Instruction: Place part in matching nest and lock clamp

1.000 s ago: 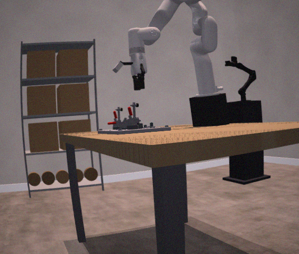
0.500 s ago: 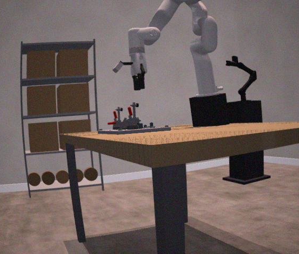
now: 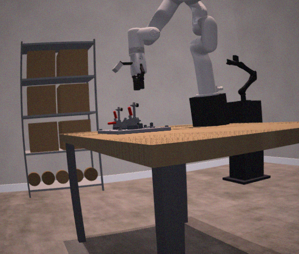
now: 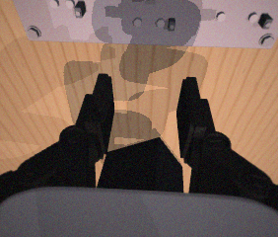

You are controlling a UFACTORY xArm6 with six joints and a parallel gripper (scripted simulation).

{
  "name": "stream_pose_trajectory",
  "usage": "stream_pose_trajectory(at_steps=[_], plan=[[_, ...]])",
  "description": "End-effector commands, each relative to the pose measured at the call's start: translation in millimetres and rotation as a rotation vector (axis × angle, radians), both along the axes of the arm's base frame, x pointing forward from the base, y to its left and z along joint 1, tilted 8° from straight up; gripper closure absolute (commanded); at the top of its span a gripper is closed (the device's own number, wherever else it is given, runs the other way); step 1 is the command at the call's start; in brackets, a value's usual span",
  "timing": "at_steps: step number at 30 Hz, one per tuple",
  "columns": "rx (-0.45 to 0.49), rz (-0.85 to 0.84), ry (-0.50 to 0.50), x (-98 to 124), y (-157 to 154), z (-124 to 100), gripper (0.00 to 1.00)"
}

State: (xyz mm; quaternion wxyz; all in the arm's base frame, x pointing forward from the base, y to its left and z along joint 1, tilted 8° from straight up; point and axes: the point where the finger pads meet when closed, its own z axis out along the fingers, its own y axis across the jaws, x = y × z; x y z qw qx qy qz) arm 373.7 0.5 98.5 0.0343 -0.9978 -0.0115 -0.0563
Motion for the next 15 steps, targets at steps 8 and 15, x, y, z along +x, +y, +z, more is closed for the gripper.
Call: stream_pose_trajectory(at_steps=[8,15], plan=[[0.000,0.000,-0.004,43.4,0.7,6.2,0.53],[0.000,0.000,-0.004,79.1,1.3,10.4,0.53]])
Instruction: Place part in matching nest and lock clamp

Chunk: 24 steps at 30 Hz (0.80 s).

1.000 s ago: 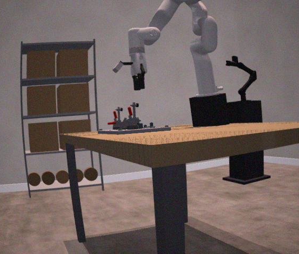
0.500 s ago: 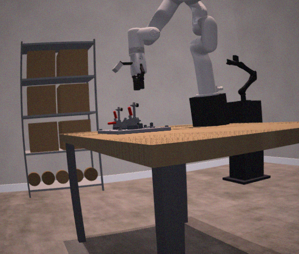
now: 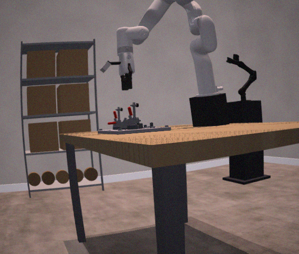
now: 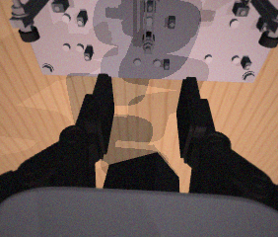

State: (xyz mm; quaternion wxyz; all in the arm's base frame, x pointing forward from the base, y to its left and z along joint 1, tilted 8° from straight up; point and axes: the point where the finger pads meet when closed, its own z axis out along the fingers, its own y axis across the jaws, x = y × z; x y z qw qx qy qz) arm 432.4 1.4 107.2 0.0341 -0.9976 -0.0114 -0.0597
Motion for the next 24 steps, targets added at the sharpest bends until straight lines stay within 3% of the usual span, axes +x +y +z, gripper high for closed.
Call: stream_pose_trajectory(at_steps=[1,11,24], plan=[[0.000,0.000,0.003,27.4,0.4,2.6,0.53],[0.000,0.000,0.003,75.1,1.3,8.2,0.53],[0.000,0.000,0.003,79.8,1.5,7.2,0.53]])
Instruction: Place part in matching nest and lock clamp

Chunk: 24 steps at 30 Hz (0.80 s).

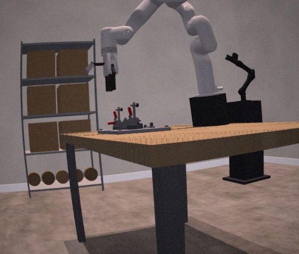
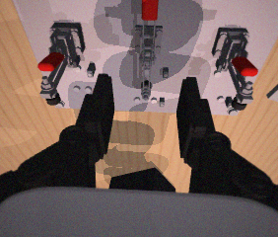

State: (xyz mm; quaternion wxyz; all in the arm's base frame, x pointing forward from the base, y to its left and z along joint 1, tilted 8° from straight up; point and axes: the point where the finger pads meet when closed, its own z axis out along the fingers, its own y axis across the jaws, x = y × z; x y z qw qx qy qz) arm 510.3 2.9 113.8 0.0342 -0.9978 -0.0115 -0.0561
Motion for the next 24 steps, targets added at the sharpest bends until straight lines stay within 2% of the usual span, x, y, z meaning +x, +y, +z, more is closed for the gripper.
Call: stream_pose_trajectory(at_steps=[1,10,24], plan=[[0.000,0.000,-0.004,2.1,0.1,-0.4,0.53],[0.000,0.000,-0.004,4.1,1.3,-17.6,0.53],[0.000,0.000,-0.004,12.3,6.2,-88.4,0.53]])
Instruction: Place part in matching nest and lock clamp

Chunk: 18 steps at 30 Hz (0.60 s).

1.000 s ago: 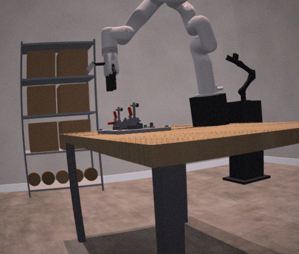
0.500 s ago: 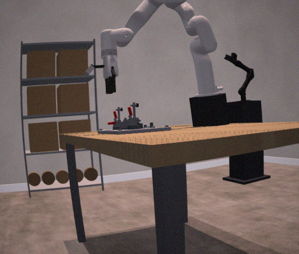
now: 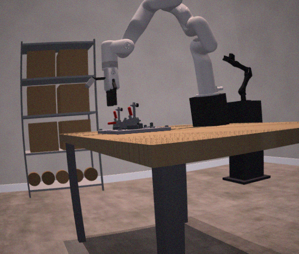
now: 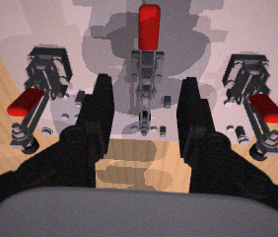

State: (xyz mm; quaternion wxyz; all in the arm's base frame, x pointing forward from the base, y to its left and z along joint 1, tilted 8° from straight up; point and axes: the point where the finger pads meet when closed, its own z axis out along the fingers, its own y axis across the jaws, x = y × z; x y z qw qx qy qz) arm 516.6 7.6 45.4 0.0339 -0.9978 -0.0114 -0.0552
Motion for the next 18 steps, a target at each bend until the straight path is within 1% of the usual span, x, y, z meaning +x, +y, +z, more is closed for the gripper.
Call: stream_pose_trajectory(at_steps=[1,3,7,11,18], plan=[[0.001,0.000,-0.006,6.6,1.9,-24.7,0.53],[0.001,0.000,-0.006,6.6,1.9,-24.7,0.53],[0.001,0.000,-0.006,8.5,3.0,-40.7,0.53],[0.001,0.000,-0.006,9.7,3.8,-51.5,0.53],[0.001,0.000,-0.006,10.5,4.2,-58.3,0.53]])
